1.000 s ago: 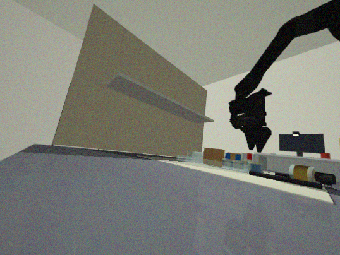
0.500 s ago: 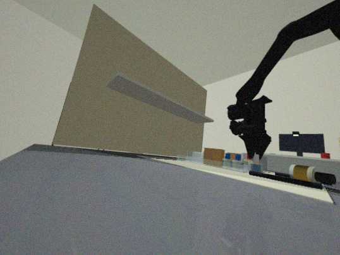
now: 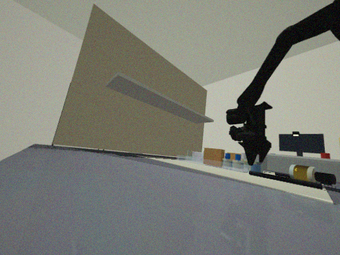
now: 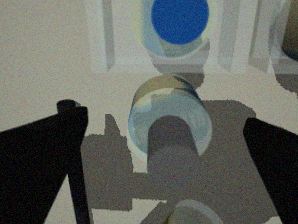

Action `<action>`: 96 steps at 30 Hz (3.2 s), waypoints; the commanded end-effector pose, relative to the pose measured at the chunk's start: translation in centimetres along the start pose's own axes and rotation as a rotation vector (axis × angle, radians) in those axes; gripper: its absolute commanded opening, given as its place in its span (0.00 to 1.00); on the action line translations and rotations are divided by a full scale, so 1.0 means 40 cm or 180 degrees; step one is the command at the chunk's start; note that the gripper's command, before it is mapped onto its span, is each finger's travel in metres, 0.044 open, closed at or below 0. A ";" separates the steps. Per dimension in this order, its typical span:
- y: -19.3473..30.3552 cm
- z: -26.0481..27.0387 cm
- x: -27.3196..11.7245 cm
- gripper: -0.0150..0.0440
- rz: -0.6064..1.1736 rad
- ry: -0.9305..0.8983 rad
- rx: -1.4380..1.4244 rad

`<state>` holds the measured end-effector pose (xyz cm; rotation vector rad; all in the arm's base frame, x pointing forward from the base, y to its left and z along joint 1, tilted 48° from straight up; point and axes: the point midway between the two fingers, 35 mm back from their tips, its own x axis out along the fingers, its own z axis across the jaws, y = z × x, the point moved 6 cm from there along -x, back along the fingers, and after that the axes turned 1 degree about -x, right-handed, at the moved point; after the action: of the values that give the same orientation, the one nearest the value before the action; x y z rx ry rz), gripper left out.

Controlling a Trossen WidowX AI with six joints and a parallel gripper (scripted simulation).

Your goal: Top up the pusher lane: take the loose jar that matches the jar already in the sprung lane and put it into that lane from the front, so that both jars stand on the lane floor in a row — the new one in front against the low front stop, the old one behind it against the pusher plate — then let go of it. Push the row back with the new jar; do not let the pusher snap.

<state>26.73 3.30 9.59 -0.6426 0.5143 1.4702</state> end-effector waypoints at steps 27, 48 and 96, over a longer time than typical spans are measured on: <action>-0.010 -0.014 -0.087 0.25 -0.0032 0.0076 -0.0054; 0.016 -0.022 -0.248 0.25 0.0015 0.0002 0.0018; -0.037 -0.201 -0.060 0.25 0.0007 0.0004 -0.0216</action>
<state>28.33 -3.86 5.44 -0.6982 0.4691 1.4980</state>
